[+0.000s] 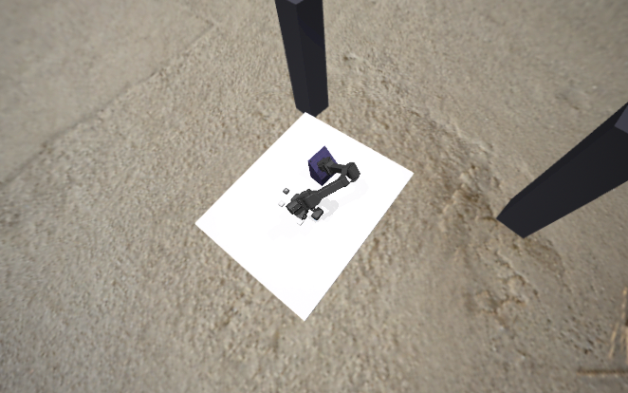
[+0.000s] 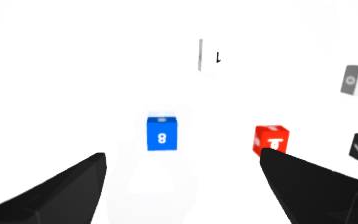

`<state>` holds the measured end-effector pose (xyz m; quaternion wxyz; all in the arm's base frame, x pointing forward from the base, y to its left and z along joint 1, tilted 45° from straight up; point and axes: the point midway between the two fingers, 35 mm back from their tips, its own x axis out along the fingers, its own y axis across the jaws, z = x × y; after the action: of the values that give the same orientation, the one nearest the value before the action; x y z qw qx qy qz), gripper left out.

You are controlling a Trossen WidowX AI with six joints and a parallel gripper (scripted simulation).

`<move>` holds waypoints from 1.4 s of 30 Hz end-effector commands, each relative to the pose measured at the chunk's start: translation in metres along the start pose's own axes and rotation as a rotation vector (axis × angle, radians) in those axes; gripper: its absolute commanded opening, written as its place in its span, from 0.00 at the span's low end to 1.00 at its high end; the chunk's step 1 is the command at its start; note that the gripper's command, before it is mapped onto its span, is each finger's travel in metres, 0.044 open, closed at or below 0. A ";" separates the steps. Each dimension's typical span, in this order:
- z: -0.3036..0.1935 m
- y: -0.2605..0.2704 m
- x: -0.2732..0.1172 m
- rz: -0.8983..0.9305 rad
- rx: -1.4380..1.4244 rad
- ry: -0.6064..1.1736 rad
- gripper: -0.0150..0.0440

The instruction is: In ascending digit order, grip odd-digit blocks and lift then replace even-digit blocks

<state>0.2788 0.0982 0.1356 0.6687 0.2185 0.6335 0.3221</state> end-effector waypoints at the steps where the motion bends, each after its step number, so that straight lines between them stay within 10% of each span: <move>1: 0.035 -0.033 0.002 0.002 0.005 0.003 0.93; 27: 0.048 -0.050 0.003 0.001 0.005 0.002 0.93; 42: 0.016 -0.226 0.002 -0.008 0.004 0.003 0.93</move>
<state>0.3315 -0.0457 -0.0098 0.6662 0.2263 0.6394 0.3102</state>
